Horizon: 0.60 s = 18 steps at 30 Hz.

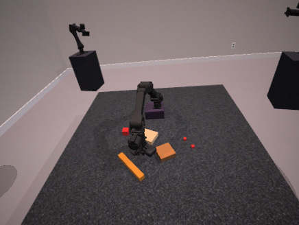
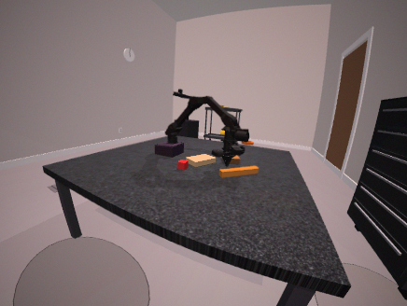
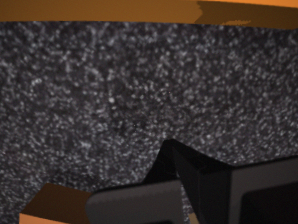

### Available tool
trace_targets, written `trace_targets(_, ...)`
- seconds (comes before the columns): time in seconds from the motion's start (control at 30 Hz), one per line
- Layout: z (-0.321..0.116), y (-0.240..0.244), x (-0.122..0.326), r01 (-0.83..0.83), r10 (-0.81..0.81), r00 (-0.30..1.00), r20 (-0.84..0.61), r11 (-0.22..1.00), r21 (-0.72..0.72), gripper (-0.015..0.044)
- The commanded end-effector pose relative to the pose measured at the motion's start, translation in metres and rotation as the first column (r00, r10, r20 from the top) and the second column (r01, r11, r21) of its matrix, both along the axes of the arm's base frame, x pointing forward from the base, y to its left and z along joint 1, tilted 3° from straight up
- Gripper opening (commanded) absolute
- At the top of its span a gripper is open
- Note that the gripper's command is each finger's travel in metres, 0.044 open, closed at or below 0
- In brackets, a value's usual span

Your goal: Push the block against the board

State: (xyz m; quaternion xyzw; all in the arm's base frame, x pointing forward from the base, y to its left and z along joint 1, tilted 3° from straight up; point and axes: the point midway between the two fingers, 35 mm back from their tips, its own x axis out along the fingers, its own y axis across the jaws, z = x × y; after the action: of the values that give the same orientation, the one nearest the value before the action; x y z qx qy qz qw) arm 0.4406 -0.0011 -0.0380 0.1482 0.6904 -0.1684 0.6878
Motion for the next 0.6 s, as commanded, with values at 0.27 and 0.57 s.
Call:
trace_targets(0.27, -0.001, 0.008, -0.018, 0.005, -0.005, 1.000, -0.003, 1.000, -0.003, 0.0000)
trace_targets(0.57, -0.001, 0.014, -0.032, 0.005, -0.005, 1.000, -0.004, 1.000, -0.002, 0.0000)
